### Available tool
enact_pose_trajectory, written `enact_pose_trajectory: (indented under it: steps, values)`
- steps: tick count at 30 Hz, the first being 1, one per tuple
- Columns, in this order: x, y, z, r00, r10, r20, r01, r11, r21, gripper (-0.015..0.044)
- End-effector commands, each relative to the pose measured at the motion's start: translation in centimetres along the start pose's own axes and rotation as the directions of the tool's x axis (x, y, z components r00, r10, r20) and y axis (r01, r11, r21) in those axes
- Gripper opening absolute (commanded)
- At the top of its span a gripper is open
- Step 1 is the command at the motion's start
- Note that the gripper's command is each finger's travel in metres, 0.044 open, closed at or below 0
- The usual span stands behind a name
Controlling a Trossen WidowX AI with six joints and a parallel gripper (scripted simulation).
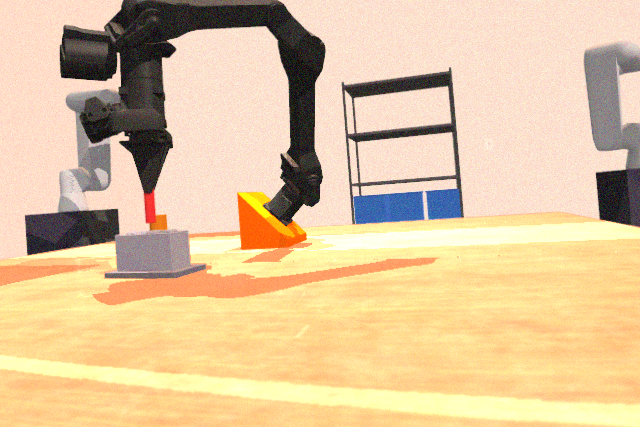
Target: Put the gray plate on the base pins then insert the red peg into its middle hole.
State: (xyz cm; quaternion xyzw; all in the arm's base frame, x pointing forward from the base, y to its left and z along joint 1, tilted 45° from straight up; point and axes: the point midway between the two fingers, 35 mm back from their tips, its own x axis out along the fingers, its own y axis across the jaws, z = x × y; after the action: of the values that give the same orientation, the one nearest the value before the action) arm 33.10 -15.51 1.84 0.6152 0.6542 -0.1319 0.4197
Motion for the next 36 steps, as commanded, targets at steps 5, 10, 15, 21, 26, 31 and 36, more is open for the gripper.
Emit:
enact_pose_trajectory:
  steps: [5, 10, 15, 21, 26, 31, 36]
  values:
    - [1.27, -0.11, 0.01, 1.000, -0.003, -0.002, 0.003, 1.000, 0.002, 0.0000]
    - [1.62, -0.10, 0.02, 1.000, -0.003, -0.001, 0.003, 1.000, 0.000, 0.0000]
    - [1.48, -0.06, 0.07, 1.000, -0.005, 0.001, 0.005, 1.000, -0.003, 0.0000]
    - [1.35, -0.04, 0.11, 1.000, -0.006, 0.004, 0.006, 1.000, -0.006, 0.0000]
    - [1.48, 0.07, 0.03, 1.000, -0.006, 0.004, 0.006, 1.000, -0.006, 0.0000]
    - [1.57, 0.24, -0.03, 1.000, -0.006, 0.004, 0.006, 1.000, -0.006, 0.0000]
    - [1.65, 0.27, -0.11, 1.000, -0.006, 0.004, 0.006, 1.000, -0.006, 0.0000]
